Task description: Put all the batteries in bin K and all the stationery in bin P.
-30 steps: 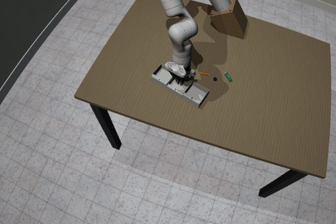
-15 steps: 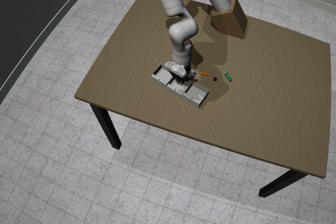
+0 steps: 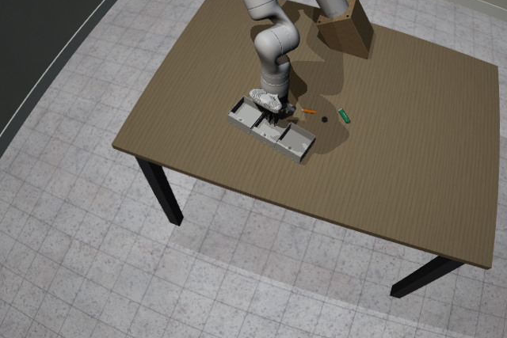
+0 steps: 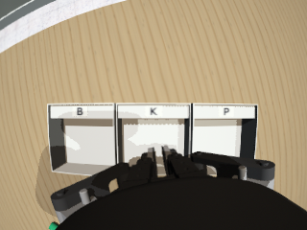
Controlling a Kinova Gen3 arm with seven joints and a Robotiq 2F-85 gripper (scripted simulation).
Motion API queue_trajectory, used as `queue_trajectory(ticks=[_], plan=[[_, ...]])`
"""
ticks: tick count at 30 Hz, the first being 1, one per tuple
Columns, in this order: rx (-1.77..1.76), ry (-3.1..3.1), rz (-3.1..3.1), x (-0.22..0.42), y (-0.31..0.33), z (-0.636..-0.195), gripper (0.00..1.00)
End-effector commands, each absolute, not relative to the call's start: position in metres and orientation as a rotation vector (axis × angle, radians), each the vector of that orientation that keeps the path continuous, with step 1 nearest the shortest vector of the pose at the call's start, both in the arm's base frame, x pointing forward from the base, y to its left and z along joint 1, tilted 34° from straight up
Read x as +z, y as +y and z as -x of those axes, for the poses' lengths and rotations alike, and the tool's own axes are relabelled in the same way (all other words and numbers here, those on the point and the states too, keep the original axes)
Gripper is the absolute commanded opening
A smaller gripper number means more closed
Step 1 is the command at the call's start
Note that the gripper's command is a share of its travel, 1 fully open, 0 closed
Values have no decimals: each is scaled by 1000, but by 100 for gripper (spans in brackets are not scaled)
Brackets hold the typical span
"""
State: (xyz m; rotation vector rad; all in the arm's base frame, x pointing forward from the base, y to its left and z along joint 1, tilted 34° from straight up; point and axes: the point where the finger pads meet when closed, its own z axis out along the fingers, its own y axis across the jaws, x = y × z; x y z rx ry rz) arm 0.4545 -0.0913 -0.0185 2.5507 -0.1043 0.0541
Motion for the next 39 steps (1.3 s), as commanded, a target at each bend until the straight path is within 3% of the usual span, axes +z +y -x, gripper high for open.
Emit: queue_trajectory(ticks=[1,20,39], plan=[[64,-103,-2553,-13,-88,-457,9],[64,-103,-2553,11,-71,-456,9],[64,-103,-2553,-34,-3,-475,9]])
